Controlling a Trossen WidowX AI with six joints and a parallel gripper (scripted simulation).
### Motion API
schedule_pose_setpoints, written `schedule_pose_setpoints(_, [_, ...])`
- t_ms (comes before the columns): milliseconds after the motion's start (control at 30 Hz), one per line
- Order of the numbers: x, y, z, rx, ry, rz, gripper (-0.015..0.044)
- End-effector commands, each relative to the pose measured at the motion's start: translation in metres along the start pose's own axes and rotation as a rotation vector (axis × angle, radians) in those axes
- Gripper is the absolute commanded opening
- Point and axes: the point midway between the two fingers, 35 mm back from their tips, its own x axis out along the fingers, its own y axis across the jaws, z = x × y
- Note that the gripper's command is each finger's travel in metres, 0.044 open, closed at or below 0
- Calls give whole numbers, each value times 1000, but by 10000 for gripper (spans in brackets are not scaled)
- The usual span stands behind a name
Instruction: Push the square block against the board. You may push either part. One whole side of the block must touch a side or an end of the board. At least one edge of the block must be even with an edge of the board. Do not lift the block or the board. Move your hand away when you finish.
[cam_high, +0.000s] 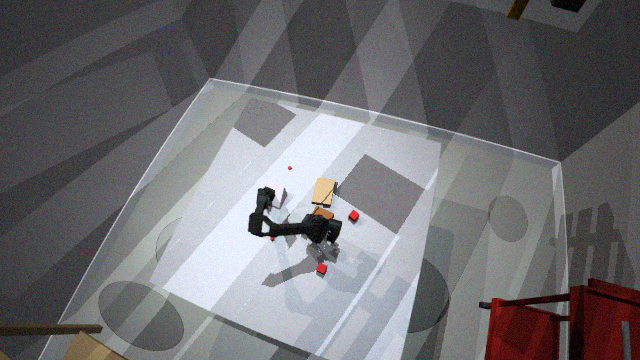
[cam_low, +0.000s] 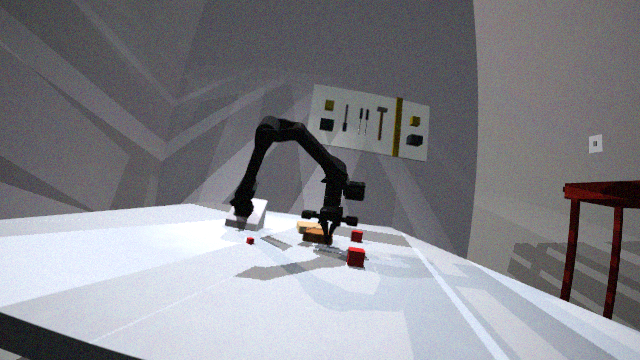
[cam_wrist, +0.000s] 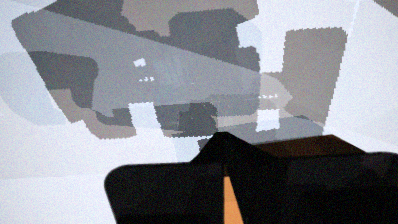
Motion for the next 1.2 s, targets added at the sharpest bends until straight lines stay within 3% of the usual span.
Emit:
schedule_pose_setpoints(0, [2, -1, -6, 0, 6, -8, 0])
schedule_pose_setpoints(1167, [2, -1, -31, 0, 8, -8, 0])
